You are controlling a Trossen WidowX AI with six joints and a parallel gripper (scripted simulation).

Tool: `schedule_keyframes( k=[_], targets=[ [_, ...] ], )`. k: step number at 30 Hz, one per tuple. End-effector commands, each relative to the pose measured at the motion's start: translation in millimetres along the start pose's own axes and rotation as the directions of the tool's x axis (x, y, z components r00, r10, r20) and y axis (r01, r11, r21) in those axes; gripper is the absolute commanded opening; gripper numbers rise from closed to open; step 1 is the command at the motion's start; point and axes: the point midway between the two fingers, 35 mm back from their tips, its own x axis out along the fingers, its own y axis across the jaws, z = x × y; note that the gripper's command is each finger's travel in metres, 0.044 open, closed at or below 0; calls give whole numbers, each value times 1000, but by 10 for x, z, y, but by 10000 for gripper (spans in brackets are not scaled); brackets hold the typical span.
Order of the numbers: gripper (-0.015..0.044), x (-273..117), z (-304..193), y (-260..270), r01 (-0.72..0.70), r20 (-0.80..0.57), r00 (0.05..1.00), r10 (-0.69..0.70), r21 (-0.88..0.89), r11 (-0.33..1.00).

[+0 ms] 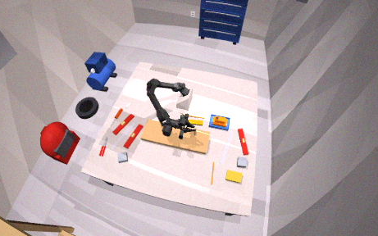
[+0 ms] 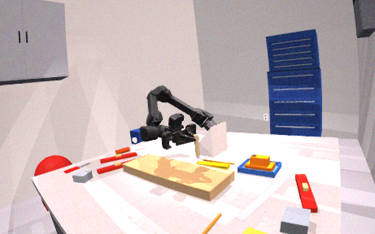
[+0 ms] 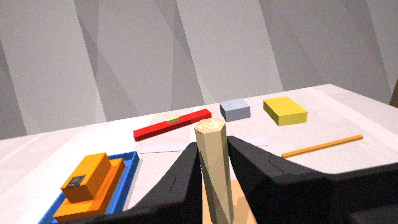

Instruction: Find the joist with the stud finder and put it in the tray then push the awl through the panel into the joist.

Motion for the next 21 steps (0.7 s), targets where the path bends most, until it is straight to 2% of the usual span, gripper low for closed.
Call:
schedule_keyframes(
  k=[1, 21],
  targets=[
    [0, 10, -45, 0, 0, 8, 1000, 0, -6, 1000],
    [0, 32, -291, 2, 0, 7, 1000, 0, -6, 1000]
  ],
)
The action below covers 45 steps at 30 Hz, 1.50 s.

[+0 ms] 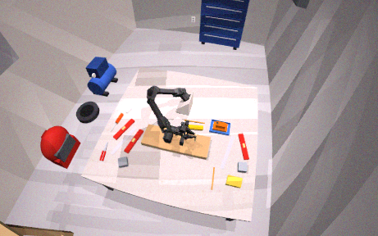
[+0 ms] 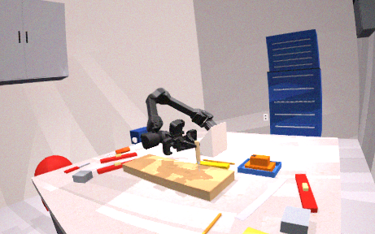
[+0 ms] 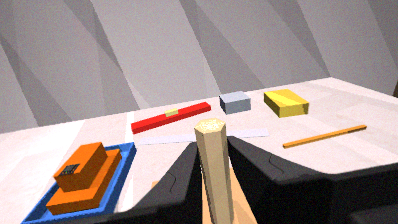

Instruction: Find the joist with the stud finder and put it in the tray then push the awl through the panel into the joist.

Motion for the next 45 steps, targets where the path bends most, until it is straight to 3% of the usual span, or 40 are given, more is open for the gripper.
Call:
schedule_keyframes(
  k=[1, 45],
  targets=[
    [0, 10, -60, -7, 2, 7, 1000, -2, -6, 1000],
    [0, 27, -246, 9, -1, 11, 1000, 1, 0, 1000]
  ],
)
